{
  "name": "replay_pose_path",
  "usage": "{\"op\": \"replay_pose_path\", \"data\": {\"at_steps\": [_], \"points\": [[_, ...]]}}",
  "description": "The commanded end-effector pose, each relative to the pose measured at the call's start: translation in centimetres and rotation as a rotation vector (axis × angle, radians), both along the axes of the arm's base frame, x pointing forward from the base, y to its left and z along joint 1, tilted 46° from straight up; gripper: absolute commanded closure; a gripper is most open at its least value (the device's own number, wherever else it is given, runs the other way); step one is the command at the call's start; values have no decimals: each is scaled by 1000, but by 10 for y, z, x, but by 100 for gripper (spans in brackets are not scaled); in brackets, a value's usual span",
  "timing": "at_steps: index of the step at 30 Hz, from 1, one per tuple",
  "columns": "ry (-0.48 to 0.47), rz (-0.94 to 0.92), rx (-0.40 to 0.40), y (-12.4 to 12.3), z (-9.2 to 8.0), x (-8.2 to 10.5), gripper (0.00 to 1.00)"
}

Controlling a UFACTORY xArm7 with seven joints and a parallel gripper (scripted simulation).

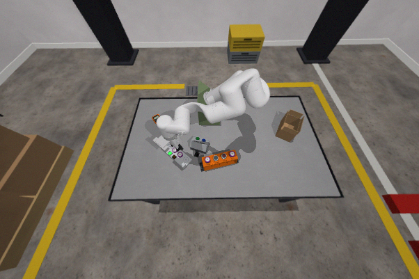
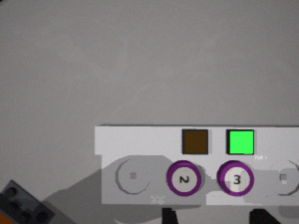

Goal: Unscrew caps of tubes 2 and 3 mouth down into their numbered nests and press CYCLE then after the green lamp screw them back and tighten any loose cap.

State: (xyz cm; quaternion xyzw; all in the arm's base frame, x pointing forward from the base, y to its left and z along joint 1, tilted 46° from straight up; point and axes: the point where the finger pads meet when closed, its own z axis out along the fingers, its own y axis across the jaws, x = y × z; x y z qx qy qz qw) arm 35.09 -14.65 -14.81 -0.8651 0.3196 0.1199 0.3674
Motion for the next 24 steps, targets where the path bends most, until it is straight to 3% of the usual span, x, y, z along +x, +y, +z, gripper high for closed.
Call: {"op": "replay_pose_path", "data": {"at_steps": [1, 24], "points": [[-2, -2, -4, 12, -13, 1, 54], [-2, -2, -4, 82, -84, 5, 54]]}}
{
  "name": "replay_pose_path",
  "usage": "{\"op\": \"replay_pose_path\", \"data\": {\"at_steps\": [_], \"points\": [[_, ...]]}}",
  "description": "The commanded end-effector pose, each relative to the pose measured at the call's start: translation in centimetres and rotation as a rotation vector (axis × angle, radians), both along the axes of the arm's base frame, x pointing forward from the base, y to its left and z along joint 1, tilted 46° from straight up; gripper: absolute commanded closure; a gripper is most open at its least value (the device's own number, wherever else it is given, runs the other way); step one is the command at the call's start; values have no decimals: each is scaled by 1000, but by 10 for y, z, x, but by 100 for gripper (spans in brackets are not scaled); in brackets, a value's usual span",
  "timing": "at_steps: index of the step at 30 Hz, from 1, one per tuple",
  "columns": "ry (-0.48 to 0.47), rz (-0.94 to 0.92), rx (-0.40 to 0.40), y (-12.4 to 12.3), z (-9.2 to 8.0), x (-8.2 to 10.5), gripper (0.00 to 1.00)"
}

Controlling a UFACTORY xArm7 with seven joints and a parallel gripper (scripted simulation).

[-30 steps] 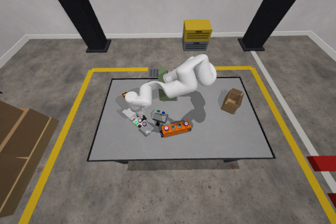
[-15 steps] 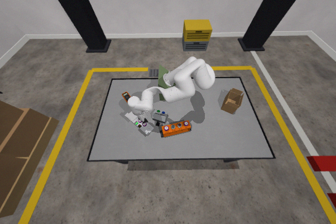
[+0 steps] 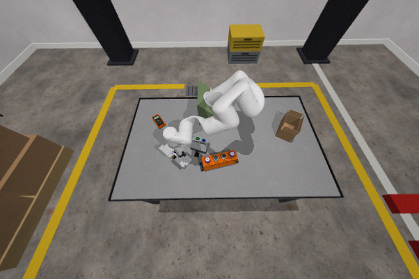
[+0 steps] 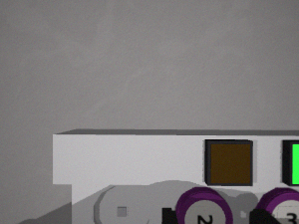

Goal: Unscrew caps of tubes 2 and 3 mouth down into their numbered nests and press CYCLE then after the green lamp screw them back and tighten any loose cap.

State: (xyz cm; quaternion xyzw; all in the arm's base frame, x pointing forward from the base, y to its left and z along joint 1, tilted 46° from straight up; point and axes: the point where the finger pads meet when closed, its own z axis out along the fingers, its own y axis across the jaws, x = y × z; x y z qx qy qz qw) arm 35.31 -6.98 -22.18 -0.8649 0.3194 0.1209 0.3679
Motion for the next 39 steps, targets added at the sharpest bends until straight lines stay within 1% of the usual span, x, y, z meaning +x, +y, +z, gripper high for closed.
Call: {"op": "replay_pose_path", "data": {"at_steps": [1, 36, 37, 39], "points": [[-3, -3, -5, 6, -10, 2, 54], [-3, -3, -5, 13, -17, 2, 54], [-3, -3, -5, 13, -17, 2, 100], [-3, -3, -5, 13, -17, 2, 100]]}}
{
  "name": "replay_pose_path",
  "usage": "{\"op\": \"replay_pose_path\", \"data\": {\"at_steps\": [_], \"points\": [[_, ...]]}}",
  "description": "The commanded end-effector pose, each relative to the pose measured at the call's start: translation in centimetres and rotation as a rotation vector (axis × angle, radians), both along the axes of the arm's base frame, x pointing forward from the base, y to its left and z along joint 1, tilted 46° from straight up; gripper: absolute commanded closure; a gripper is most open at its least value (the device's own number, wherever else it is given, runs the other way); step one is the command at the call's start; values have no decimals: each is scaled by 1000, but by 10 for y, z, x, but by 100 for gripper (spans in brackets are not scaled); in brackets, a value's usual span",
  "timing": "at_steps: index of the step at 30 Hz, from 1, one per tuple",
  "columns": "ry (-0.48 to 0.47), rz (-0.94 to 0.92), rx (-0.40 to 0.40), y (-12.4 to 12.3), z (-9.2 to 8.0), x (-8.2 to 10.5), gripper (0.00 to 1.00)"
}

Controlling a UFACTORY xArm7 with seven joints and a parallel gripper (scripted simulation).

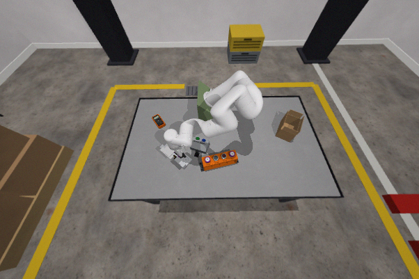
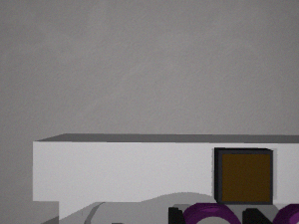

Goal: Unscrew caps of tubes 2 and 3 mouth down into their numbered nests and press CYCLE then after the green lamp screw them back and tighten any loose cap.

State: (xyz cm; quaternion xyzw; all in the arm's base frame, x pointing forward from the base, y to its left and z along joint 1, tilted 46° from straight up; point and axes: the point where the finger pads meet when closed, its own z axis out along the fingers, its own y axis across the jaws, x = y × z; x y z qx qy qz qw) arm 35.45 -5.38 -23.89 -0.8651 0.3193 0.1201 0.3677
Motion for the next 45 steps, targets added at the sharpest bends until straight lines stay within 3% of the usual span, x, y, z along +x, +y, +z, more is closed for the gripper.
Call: {"op": "replay_pose_path", "data": {"at_steps": [1, 12, 45], "points": [[-2, -2, -4, -3, 0, 1, 100], [-2, -2, -4, -3, 0, 1, 100], [-2, -3, -5, -102, 99, -3, 100]]}}
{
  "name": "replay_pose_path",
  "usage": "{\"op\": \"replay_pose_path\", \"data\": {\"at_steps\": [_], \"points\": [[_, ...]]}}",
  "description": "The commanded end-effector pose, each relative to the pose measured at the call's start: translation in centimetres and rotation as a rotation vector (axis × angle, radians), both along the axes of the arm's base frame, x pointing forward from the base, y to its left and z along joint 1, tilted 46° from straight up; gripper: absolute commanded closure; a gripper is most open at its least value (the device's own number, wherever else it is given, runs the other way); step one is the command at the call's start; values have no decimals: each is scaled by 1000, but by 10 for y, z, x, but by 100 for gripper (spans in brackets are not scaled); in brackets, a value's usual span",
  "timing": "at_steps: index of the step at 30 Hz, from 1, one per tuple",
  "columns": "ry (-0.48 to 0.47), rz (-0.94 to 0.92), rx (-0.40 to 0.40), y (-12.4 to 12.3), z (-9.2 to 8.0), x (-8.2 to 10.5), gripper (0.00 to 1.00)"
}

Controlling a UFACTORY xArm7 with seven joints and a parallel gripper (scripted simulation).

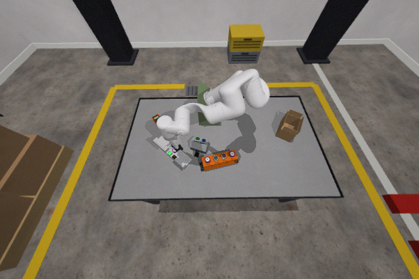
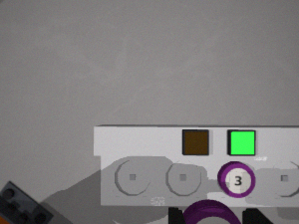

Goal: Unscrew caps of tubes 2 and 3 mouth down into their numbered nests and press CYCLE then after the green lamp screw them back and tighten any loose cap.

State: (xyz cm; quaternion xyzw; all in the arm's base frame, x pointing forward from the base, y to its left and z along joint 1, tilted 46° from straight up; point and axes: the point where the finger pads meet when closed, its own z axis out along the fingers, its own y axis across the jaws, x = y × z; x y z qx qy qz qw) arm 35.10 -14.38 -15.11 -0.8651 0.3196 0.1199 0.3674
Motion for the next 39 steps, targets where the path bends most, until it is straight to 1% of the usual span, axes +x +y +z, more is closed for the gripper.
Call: {"op": "replay_pose_path", "data": {"at_steps": [1, 3, 5, 7, 8, 9, 11, 22, 24, 28, 39], "points": [[-2, -2, -4, -12, 11, 0, 100], [-2, -2, -4, -12, 11, 0, 100], [116, -119, 1, -1, 22, 3, 100], [116, -119, 1, -1, 22, 3, 100], [175, -178, 4, 5, 28, 4, 100], [181, -184, 4, 11, 34, 6, 100], [181, -184, 4, 22, 46, 9, 100], [181, -184, 5, 73, 98, 21, 100], [181, -184, 5, 73, 98, 21, 100], [181, -184, 5, 96, 121, 27, 100], [181, -185, 6, 147, 173, 39, 100]]}}
